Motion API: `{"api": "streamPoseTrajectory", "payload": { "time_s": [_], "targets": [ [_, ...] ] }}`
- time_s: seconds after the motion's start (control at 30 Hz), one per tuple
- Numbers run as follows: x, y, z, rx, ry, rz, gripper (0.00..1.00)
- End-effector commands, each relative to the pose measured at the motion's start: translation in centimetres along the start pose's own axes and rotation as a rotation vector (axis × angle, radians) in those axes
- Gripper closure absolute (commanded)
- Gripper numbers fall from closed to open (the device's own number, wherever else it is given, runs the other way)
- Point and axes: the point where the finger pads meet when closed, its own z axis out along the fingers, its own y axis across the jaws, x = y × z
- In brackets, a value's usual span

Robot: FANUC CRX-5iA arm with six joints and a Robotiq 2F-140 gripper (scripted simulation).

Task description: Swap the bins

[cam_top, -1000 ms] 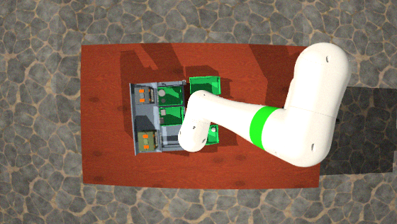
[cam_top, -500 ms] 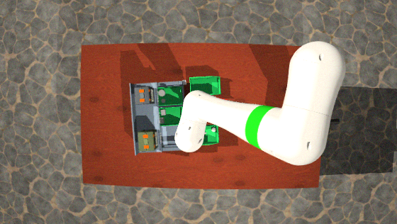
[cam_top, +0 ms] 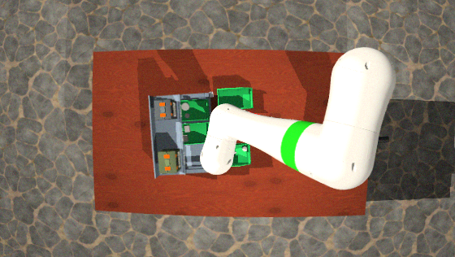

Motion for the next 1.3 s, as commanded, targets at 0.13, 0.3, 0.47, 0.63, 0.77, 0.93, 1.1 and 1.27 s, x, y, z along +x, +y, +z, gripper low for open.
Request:
{"api": "streamPoseTrajectory", "payload": {
  "time_s": [0.13, 0.3, 0.47, 0.63, 0.77, 0.93, 1.1, 1.27],
  "targets": [
    [-0.2, 0.0, -0.1, 0.0, -0.001, 0.0, 0.9],
    [-0.3, 0.0, -0.1, 0.0, -0.001, 0.0, 0.9],
    [-0.5, 0.0, -0.1, 0.0, -0.001, 0.0, 0.9],
    [-0.8, 0.0, -0.1, 0.0, -0.001, 0.0, 0.9],
    [-0.9, 0.0, -0.1, 0.0, -0.001, 0.0, 0.9],
    [-1.2, 0.0, -0.2, 0.0, -0.001, 0.0, 0.9],
    [-1.7, 0.0, -0.2, 0.0, -0.001, 0.0, 0.9],
    [-2.2, 0.0, -0.3, 0.0, -0.001, 0.0, 0.9]
  ]
}}
